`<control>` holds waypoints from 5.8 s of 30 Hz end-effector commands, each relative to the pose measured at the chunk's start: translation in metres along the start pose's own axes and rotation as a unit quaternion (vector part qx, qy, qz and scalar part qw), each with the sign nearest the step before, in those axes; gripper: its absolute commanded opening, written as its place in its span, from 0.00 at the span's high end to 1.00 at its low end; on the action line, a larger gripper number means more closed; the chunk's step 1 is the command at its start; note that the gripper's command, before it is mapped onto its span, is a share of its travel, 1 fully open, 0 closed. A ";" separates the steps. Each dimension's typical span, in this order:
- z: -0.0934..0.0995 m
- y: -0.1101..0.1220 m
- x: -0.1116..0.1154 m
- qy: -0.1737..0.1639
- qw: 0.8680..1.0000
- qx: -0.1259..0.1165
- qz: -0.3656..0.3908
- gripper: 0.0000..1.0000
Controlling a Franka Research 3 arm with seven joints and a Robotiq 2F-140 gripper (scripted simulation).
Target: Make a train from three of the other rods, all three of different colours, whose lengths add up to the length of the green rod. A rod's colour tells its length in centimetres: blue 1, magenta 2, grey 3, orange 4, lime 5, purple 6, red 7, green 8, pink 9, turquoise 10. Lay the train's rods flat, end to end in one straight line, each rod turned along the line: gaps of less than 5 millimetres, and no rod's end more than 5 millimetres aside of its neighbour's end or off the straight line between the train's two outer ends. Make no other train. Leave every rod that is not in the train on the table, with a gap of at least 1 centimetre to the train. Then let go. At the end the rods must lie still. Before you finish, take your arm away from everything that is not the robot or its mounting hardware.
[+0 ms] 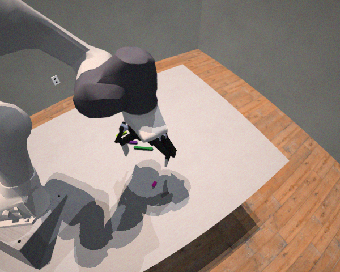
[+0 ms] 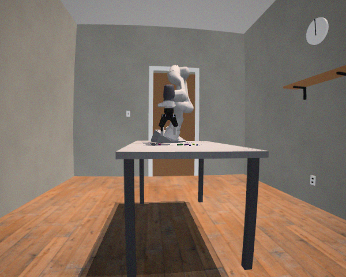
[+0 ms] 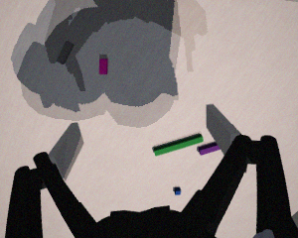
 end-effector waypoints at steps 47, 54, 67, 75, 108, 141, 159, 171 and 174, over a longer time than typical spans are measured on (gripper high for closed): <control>-0.005 -0.028 -0.013 -0.021 1.000 -0.018 0.015 0.00; -0.005 -0.028 -0.013 -0.021 1.000 -0.018 0.015 0.00; -0.005 -0.028 -0.013 -0.021 1.000 -0.018 0.015 0.00; -0.005 -0.028 -0.013 -0.021 1.000 -0.018 0.015 0.00; -0.005 -0.028 -0.013 -0.021 1.000 -0.018 0.015 0.00; -0.003 -0.020 -0.006 -0.025 0.997 -0.015 -0.071 0.00; -0.001 -0.004 0.008 -0.032 0.969 -0.008 -0.246 0.00; 0.000 0.006 0.015 -0.034 0.938 -0.004 -0.344 0.00; 0.001 0.009 0.017 -0.035 0.926 -0.003 -0.375 0.00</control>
Point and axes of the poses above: the point where the finger pads meet when closed, its own z axis back along the fingers, its own y axis across the jaws, x = y × z, the point moved 8 cm from there along z, back along the fingers, and after that the axes turned 14 degrees about -z, right-handed, at the moved point
